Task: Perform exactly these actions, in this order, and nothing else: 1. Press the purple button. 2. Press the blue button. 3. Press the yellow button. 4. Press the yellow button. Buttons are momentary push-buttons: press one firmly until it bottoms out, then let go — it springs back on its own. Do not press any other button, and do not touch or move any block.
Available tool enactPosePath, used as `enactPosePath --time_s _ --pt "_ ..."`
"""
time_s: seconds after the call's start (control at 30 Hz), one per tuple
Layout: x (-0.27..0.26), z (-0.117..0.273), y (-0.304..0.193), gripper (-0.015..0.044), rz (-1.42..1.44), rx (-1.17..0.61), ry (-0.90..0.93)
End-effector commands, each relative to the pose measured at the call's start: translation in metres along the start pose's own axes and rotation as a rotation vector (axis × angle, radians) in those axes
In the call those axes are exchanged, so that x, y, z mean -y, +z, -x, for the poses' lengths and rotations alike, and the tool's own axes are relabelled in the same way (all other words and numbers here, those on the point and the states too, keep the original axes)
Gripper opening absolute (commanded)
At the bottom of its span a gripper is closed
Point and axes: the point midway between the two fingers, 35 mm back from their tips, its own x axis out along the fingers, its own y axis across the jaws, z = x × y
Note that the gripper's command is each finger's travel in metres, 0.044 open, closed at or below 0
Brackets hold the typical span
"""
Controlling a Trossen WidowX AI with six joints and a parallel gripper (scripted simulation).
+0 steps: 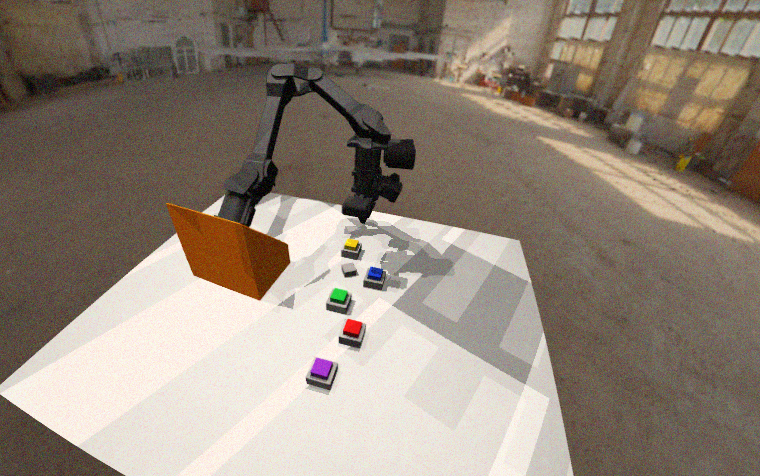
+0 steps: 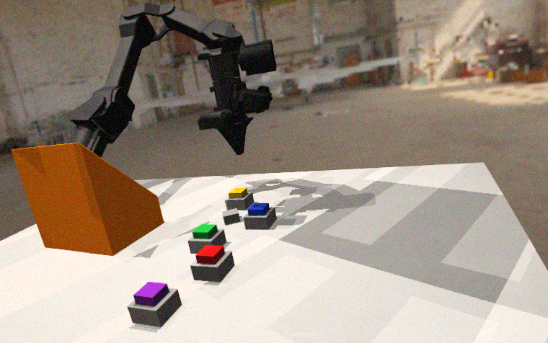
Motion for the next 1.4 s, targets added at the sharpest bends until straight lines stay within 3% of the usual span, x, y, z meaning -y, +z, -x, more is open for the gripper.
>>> enactPosePath --time_s 0.0,0.17,0.37,1.37 --pt "-0.019 0.0 -0.032 0.002 -0.012 -0.003 0.004" --pt "-0.02 -0.003 -0.033 0.002 -0.012 -0.003 0.004" --pt "-0.021 -0.061 -0.034 0.002 -0.013 -0.003 0.008" --pt "-0.021 -0.095 -0.034 0.002 -0.013 -0.004 0.01"
